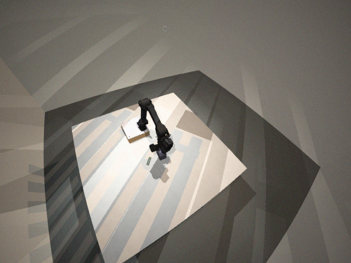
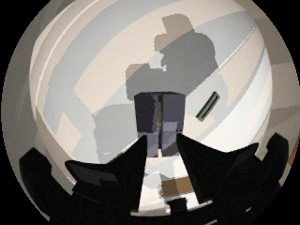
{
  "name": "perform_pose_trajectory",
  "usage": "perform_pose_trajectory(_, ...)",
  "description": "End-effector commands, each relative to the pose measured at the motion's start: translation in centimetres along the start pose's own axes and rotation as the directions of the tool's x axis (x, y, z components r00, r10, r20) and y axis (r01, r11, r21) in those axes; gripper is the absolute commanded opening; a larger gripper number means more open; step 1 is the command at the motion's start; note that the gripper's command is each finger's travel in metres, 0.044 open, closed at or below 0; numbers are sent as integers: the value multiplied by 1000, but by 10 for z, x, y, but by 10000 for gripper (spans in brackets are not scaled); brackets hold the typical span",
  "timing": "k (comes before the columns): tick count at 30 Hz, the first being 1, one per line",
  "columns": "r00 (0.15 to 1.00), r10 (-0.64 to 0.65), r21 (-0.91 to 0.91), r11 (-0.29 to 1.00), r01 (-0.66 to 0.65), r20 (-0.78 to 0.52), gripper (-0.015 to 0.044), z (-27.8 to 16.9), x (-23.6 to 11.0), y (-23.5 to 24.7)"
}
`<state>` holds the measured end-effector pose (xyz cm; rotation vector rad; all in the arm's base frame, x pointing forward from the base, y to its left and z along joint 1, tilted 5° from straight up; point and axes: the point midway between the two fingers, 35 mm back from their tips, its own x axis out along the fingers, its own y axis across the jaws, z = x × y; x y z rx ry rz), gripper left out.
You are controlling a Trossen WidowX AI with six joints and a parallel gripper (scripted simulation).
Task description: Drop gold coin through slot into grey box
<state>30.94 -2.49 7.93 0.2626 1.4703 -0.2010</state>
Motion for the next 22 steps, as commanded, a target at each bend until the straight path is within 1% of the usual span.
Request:
perform_pose_trajectory(1,1000,0,0,1000,0,0,239,0,-7,0)
perform_pose_trajectory(4,1000,0,0,1000,0,0,318,0,-17,0)
perform_pose_trajectory(8,1000,0,0,1000,0,-1,423,0,-20,0)
perform_pose_trajectory(9,1000,0,0,1000,0,-2,440,-1,-27,0)
perform_pose_trajectory(12,1000,-1,1,1000,1,-9,440,-4,-59,-1)
perform_pose_trajectory(22,1000,-1,1,1000,1,-9,440,-4,-61,-1)
